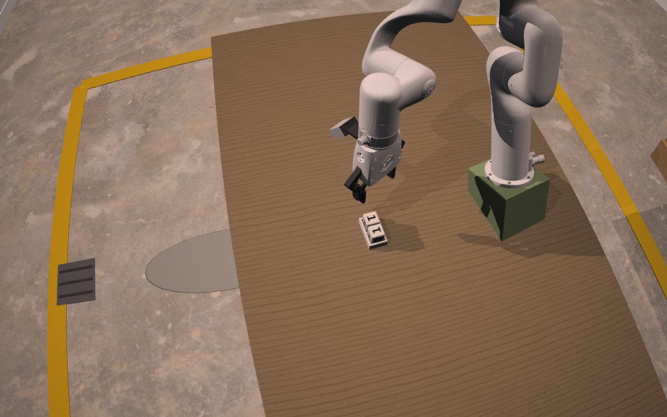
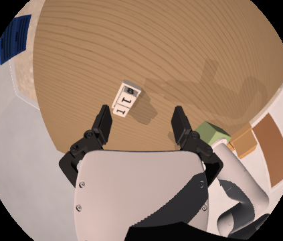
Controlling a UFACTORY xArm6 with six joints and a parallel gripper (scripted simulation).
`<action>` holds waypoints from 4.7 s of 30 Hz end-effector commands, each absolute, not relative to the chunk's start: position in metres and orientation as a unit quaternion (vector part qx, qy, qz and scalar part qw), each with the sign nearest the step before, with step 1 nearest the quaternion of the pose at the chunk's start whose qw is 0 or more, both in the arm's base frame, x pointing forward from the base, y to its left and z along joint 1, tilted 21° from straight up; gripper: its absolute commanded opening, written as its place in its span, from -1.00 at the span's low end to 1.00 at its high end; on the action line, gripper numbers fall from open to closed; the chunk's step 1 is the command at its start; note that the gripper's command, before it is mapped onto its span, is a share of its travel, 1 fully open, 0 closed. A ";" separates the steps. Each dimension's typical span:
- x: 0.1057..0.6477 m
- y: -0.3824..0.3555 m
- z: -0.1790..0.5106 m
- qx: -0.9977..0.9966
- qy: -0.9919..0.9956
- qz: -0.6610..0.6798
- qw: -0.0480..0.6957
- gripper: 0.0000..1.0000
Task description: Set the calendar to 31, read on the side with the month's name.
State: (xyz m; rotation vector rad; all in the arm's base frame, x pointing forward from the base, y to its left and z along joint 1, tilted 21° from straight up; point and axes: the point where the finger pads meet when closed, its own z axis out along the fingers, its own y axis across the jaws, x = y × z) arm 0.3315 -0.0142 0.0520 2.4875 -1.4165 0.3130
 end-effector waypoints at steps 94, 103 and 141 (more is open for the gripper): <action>0.346 0.012 0.014 0.710 -0.680 0.149 0.107 -0.05; 0.346 0.009 0.006 0.710 -0.680 0.149 0.107 -0.05; 0.347 0.006 -0.002 0.710 -0.680 0.149 0.107 -0.05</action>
